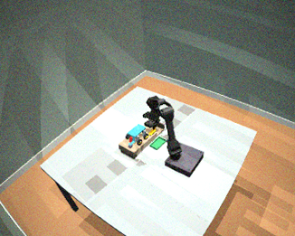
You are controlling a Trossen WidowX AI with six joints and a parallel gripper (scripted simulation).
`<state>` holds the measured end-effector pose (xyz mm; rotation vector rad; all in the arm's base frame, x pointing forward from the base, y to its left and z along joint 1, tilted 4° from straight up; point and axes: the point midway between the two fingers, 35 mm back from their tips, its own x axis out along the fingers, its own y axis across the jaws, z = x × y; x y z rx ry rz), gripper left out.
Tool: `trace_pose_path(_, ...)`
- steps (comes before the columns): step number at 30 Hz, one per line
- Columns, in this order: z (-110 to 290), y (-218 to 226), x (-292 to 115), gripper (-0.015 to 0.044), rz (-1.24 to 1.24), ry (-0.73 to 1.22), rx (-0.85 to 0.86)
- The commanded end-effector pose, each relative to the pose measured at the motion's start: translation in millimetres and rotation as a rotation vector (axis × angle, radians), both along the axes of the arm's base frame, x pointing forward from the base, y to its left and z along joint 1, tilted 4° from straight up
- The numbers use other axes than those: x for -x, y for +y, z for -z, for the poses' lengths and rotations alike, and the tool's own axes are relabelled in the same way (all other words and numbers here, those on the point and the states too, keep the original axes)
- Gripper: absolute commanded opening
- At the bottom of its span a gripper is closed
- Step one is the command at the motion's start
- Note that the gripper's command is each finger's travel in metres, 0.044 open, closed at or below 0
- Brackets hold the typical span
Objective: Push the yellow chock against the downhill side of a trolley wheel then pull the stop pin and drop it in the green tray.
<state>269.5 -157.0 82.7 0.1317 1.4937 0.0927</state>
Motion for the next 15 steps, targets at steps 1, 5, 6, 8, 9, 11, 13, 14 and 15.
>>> trace_pose_path(1,7.7,2.9,-2.0,0.0000,0.004,-0.001,-0.008)
trace_pose_path(5,7.0,3.8,-1.7,0.0000,0.004,-0.001,-0.008)
trace_pose_path(6,6.8,4.5,-1.6,0.0000,0.004,-0.001,-0.008)
trace_pose_path(8,6.4,6.2,-1.3,0.0000,0.004,-0.001,-0.008)
trace_pose_path(9,6.2,7.1,-1.1,0.0000,0.004,-0.001,-0.008)
trace_pose_path(11,6.2,8.9,-0.8,0.0000,0.004,-0.001,-0.008)
trace_pose_path(13,6.4,10.7,-0.4,0.0000,0.004,-0.001,-0.009)
trace_pose_path(14,6.5,11.5,-0.2,0.0000,0.004,-0.001,-0.009)
trace_pose_path(15,6.5,12.4,-0.1,0.0000,0.004,-0.001,-0.009)
